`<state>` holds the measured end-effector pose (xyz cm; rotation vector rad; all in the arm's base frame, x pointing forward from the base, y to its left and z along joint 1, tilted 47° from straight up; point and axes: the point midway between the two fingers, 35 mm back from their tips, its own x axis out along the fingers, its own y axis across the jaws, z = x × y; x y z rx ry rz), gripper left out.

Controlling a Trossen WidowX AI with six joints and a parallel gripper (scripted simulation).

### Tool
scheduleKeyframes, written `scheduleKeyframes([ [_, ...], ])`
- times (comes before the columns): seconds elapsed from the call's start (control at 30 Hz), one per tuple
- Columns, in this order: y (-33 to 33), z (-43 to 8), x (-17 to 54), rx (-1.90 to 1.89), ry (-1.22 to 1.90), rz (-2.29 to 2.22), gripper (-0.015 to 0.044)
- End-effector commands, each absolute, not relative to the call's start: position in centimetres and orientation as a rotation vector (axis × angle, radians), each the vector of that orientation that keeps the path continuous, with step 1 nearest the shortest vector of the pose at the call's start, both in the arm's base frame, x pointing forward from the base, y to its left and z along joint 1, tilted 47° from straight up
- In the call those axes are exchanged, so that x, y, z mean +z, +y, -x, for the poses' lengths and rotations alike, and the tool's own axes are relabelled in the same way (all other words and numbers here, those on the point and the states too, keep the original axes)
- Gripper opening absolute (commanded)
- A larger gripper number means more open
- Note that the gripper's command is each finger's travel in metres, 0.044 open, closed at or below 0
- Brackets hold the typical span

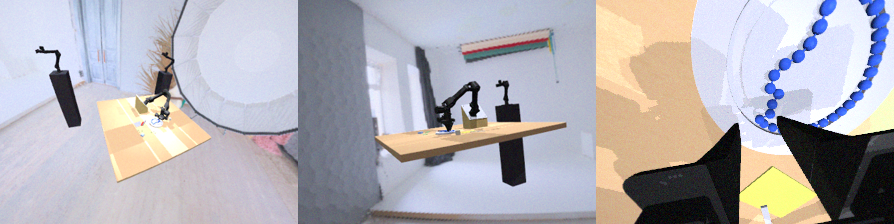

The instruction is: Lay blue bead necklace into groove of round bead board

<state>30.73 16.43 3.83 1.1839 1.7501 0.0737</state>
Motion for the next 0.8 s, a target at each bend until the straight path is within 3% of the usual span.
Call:
scheduleKeyframes([
  [0.0, 16.42, -30.72, 3.83, 0.075, 1.75, -1.182, 0.0289],
  [0.2, 16.29, -30.7, 3.91, 0.072, 1.752, -1.183, 0.044],
  [0.77, 16.17, -30.7, 4.02, 0.073, 1.752, -1.182, 0.044],
])
